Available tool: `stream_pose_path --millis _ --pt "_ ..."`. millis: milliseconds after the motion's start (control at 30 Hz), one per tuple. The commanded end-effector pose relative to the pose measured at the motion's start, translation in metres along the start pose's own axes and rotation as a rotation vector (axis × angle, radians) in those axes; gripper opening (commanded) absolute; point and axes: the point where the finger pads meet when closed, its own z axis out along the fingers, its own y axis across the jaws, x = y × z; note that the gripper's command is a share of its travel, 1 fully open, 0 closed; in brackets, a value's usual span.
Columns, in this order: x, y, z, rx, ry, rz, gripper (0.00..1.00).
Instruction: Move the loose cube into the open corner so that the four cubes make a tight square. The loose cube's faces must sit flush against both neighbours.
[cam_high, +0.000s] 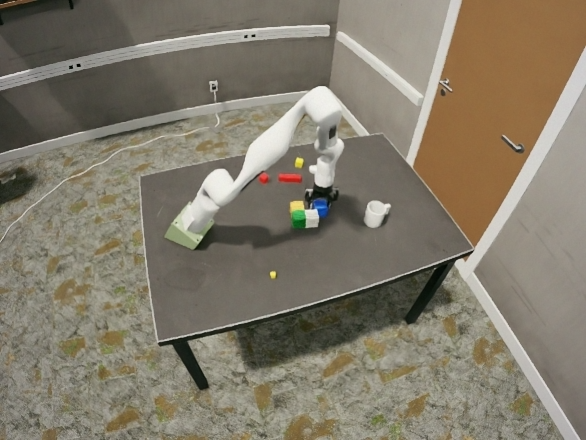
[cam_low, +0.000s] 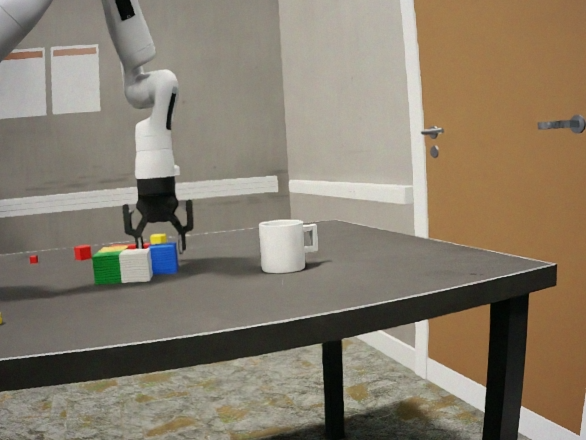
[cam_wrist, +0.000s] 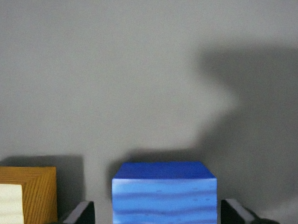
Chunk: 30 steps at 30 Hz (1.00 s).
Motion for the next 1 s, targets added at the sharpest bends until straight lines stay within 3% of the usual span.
stream_pose_path --millis 0,700,967 --pt "0.002 0.003 -0.012 -0.009 0.007 0.002 0.83" --pt "0.001 0.002 -0.069 -0.009 0.007 0.002 0.83" --pt "0.001 0.002 -0.080 -0.009 0.007 0.002 0.83"
